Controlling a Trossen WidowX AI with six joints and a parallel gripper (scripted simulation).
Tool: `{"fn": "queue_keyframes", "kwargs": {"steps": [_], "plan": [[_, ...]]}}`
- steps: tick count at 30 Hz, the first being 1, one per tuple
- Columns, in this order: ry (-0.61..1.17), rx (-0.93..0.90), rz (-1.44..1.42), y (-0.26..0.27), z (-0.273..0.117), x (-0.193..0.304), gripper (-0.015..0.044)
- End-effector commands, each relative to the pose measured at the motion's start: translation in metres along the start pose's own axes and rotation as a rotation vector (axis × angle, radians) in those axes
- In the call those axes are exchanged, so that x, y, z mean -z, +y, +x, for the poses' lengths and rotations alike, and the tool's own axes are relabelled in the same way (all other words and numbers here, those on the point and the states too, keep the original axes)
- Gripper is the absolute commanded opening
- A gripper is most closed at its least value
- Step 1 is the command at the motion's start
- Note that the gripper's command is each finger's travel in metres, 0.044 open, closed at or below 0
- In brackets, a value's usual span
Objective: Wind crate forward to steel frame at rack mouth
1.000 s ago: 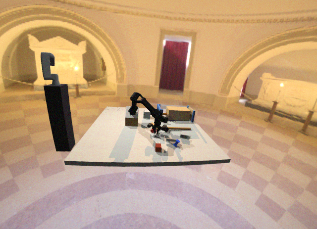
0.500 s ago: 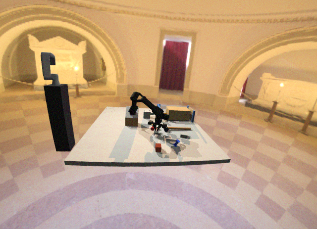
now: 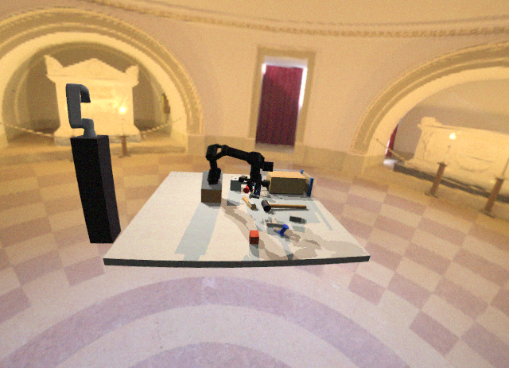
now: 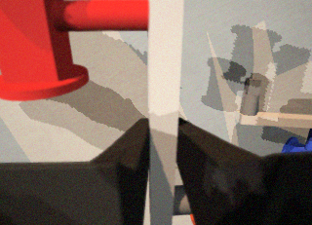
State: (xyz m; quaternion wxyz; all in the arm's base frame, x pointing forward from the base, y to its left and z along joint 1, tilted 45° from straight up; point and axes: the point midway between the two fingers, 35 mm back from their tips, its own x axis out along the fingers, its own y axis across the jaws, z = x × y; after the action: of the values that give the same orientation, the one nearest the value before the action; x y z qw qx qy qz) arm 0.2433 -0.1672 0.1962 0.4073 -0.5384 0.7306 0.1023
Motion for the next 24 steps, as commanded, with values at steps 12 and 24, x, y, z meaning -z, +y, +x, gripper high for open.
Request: {"fn": "queue_keyframes", "kwargs": {"steps": [12, 24], "plan": [[-0.006, -0.005, 0.051, 0.003, -0.003, -0.010, 0.0000], [-0.035, -0.014, 0.301, 0.014, -0.004, -0.060, 0.0000]]}}
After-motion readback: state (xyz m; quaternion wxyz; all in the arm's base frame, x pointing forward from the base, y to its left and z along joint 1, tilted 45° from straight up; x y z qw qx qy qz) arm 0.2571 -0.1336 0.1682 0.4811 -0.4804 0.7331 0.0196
